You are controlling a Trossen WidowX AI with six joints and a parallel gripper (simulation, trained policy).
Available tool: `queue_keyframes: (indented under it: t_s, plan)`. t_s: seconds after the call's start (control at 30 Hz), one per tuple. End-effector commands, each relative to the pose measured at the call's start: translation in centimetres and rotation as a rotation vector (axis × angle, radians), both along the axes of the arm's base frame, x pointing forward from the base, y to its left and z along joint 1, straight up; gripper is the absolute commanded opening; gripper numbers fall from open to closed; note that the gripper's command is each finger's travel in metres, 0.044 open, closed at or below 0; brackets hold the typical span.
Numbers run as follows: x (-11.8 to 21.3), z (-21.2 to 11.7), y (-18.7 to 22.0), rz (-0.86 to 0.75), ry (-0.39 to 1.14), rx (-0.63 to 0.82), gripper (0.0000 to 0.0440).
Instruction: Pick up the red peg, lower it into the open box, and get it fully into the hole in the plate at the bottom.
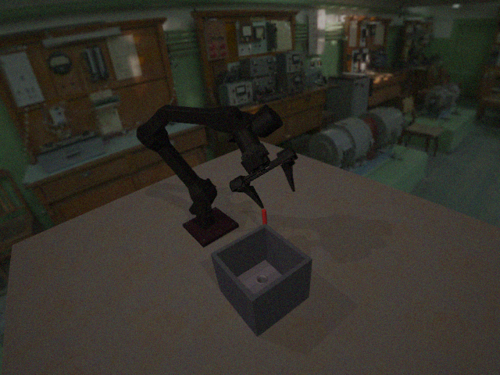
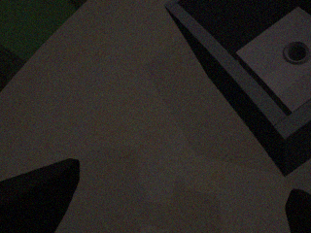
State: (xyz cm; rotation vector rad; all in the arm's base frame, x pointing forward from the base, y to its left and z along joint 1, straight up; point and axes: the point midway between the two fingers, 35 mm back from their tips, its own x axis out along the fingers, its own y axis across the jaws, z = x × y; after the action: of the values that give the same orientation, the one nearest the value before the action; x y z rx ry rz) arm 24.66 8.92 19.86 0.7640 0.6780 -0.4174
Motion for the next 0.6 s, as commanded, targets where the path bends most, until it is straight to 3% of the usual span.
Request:
queue_keyframes:
  t_s: [0.0, 0.57]
  plan:
    - [-0.7, -1.2, 0.3, -0.023, 0.134, 0.081, 0.0440]
    - [-5.3, -4.7, 1.7, -0.124, 0.600, 0.267, 0.0440]
